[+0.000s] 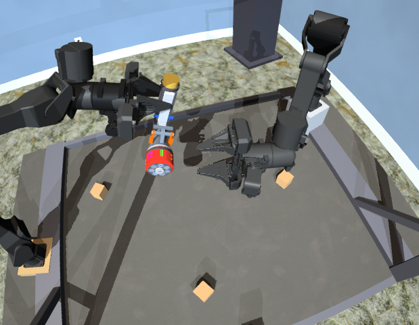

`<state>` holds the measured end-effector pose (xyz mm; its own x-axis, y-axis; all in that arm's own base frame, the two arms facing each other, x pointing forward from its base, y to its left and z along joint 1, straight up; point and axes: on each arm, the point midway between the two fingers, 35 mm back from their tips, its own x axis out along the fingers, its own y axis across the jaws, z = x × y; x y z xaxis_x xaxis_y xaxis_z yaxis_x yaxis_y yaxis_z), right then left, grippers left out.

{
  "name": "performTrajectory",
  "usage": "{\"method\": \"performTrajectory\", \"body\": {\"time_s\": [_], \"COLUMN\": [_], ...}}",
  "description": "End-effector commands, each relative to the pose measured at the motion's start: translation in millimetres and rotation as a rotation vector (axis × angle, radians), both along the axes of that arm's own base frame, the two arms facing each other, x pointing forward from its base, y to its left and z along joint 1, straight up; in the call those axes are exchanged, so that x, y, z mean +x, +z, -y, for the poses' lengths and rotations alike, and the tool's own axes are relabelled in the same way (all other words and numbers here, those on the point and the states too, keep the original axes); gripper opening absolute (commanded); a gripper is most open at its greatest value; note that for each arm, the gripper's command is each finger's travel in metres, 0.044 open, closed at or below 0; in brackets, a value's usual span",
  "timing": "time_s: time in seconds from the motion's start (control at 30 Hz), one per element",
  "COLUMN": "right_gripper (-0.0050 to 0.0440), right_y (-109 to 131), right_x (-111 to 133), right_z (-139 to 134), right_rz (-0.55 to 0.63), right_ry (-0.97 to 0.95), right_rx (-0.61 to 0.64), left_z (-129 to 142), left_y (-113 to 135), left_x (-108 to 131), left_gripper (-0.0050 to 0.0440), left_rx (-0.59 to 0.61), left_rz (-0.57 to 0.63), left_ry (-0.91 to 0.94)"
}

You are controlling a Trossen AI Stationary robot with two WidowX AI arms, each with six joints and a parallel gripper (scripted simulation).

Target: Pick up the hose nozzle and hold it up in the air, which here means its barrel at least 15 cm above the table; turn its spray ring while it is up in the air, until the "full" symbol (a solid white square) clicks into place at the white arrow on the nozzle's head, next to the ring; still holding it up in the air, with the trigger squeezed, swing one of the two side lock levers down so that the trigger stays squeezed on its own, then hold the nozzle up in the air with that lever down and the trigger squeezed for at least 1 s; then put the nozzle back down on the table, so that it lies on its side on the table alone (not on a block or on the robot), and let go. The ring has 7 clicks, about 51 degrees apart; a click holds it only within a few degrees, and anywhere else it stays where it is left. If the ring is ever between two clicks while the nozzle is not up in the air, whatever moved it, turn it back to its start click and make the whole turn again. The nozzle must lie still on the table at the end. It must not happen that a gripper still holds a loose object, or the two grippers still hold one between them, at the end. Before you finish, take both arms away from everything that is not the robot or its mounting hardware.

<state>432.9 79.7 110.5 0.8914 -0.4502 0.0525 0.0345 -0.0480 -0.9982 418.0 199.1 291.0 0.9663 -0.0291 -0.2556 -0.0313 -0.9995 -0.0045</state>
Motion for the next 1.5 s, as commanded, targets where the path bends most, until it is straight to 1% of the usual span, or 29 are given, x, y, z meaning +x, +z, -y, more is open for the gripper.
{"method": "performTrajectory", "body": {"time_s": [0.0, 1.47], "right_gripper": [0.0410, 0.0410], "right_y": [9.6, 7.4], "right_x": [-13.4, -12.4], "right_z": [-5.6, -5.4], "right_rz": [0.020, 0.018], "right_ry": [-0.001, -0.004], "right_rx": [0.008, 0.007], "left_z": [1.4, 1.3], "left_y": [16.0, 15.1], "left_x": [-1.7, -1.5], "left_gripper": [0.0167, 0.0167], "left_rx": [0.020, 0.019], "left_rz": [0.033, 0.031], "left_ry": [0.000, 0.000]}}
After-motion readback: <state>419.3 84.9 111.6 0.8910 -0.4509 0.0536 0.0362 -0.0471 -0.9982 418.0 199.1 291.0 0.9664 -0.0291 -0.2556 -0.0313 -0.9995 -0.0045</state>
